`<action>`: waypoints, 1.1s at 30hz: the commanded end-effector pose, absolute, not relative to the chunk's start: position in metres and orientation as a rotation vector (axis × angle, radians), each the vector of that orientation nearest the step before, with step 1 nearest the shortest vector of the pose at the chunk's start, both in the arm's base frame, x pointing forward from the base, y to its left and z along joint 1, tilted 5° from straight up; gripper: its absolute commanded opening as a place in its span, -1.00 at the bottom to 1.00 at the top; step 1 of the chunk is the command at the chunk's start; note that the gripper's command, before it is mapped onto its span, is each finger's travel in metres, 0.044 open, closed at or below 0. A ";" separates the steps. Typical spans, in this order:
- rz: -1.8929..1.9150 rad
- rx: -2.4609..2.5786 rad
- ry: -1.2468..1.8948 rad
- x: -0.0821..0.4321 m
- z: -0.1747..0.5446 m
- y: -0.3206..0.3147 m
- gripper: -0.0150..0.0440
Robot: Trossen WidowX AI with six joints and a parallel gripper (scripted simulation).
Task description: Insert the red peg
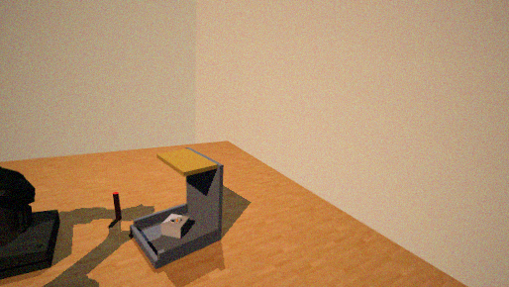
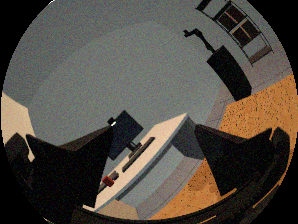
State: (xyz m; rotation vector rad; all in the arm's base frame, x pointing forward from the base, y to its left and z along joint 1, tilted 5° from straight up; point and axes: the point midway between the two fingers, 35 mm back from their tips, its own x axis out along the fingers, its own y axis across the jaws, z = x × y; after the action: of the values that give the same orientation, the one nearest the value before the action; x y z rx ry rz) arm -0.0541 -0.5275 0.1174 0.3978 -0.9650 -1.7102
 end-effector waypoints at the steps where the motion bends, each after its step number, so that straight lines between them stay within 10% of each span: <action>1: -1.709 0.399 -0.964 -0.053 0.118 -0.528 0.95; 33: -1.174 1.050 -0.793 0.185 0.197 -0.500 1.00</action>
State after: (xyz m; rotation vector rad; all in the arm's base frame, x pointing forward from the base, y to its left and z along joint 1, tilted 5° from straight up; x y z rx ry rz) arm 0.1535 -0.5135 0.1825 0.9514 -0.8195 -1.2565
